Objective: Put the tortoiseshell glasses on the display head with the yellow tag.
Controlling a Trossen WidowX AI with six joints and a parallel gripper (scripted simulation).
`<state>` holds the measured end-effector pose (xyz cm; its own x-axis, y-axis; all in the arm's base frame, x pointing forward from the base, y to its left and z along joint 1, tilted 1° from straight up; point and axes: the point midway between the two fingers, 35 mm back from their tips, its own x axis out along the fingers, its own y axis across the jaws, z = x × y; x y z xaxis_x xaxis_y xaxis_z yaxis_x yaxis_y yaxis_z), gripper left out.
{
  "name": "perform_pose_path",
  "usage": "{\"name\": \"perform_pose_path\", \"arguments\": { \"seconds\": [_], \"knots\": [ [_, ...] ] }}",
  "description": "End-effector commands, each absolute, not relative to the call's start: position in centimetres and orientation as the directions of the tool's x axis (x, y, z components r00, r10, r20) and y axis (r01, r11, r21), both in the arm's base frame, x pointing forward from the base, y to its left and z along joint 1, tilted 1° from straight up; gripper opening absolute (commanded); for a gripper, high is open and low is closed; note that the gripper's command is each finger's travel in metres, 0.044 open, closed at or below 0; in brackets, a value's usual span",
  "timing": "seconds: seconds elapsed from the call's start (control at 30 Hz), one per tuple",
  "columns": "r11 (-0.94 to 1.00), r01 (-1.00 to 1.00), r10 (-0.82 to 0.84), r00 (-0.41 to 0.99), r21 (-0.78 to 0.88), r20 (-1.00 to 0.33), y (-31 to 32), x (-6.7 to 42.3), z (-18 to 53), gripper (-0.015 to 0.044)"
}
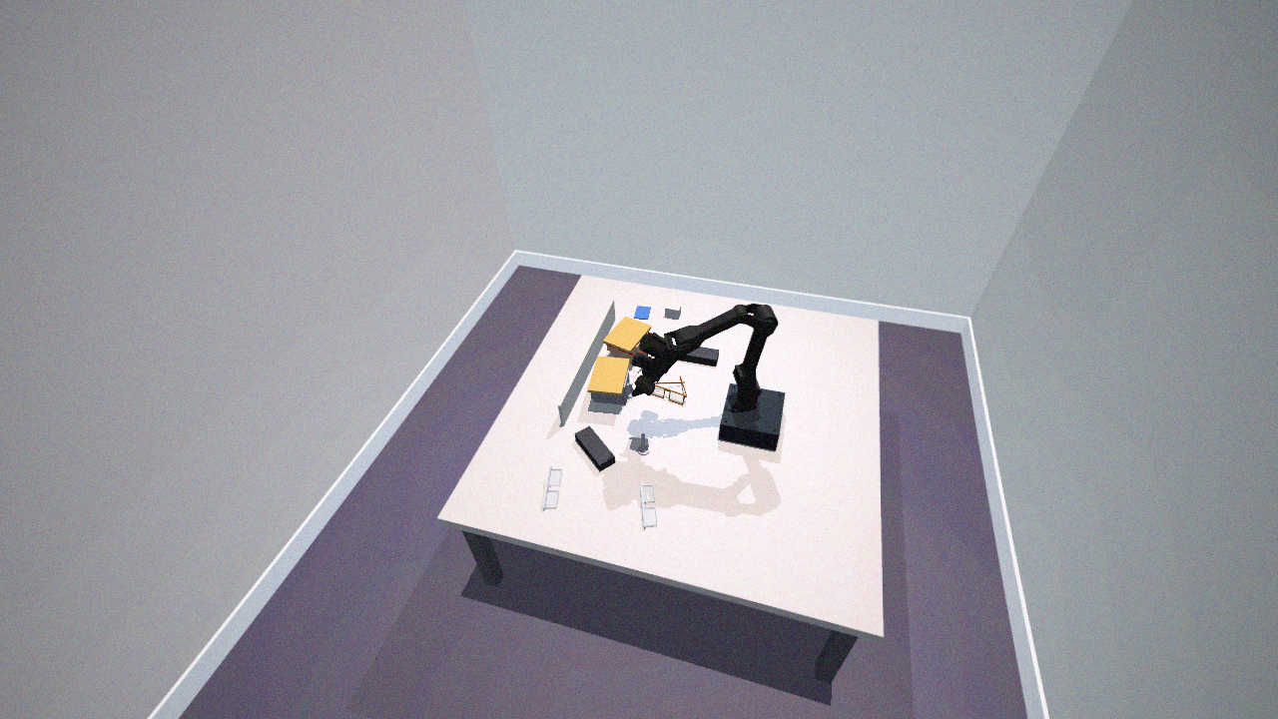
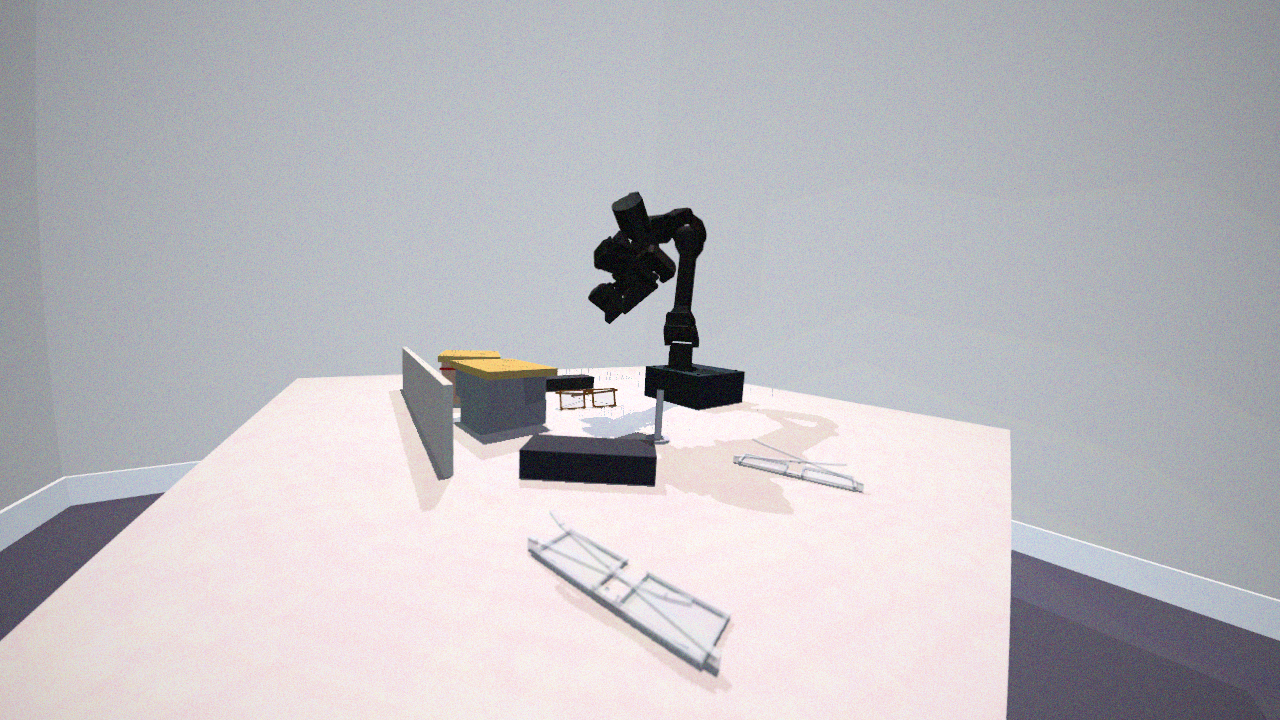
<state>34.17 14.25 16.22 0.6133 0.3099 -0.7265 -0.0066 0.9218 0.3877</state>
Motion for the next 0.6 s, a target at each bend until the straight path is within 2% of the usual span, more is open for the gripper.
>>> {"name": "perform_pose_path", "arguments": {
  "seconds": [0.0, 0.2, 0.37, 0.5, 0.57],
  "knots": [
    [0.96, 0.079, 0.188, 0.521, 0.267, -0.832, 9.5, 33.8, 12.3, 0.02],
    [0.978, 0.18, 0.046, 0.297, 0.103, -0.954, 2.1, 30.8, 7.1, 0.02],
    [0.974, 0.224, 0.005, 0.058, 0.018, -0.998, -2.6, 25.8, 3.8, 0.02],
    [0.974, 0.225, 0.005, 0.049, 0.016, -0.999, -2.7, 25.5, 3.7, 0.02],
    [0.974, 0.225, 0.005, 0.049, 0.016, -0.999, -2.7, 25.5, 3.7, 0.0147]
  ]
}}
